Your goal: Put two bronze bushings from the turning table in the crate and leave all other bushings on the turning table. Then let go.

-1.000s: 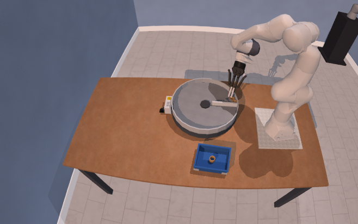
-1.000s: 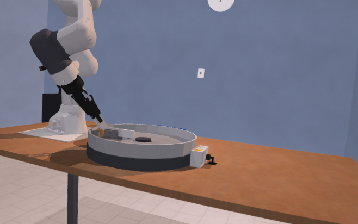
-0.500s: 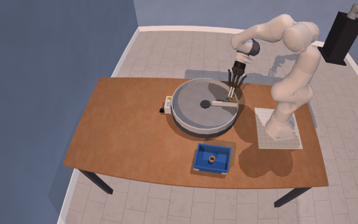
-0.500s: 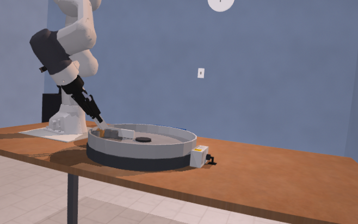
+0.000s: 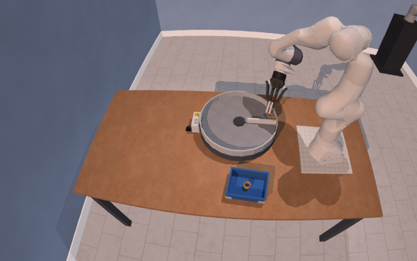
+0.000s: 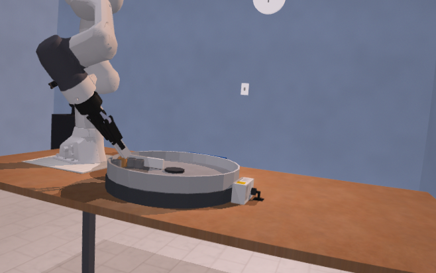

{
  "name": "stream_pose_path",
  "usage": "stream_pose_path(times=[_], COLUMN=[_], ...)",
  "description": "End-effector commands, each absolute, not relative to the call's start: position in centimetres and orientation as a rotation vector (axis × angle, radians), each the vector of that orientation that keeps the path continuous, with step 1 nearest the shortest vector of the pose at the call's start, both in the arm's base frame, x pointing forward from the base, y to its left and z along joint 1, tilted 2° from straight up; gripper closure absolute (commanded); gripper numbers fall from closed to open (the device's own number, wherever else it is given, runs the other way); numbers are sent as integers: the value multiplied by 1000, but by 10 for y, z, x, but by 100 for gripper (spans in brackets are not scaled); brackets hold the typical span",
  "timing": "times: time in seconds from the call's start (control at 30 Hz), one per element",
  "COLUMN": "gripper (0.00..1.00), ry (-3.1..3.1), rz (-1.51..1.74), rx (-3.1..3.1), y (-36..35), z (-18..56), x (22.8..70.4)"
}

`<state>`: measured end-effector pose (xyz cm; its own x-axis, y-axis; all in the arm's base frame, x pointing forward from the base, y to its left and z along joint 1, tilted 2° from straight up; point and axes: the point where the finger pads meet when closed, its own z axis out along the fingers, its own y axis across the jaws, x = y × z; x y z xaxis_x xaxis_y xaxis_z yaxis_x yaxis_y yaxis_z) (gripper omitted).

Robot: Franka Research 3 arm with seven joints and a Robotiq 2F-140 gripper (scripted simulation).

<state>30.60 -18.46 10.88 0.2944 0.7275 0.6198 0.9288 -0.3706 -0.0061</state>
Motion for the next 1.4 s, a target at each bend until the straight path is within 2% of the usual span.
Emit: stream_pose_path(times=[0.0,1.37], gripper=[94,94], ry=[-1498,-1498], rz=[-759,-759], rx=[-2202,-2202], y=[-184,-184], z=[108,97], x=[306,307])
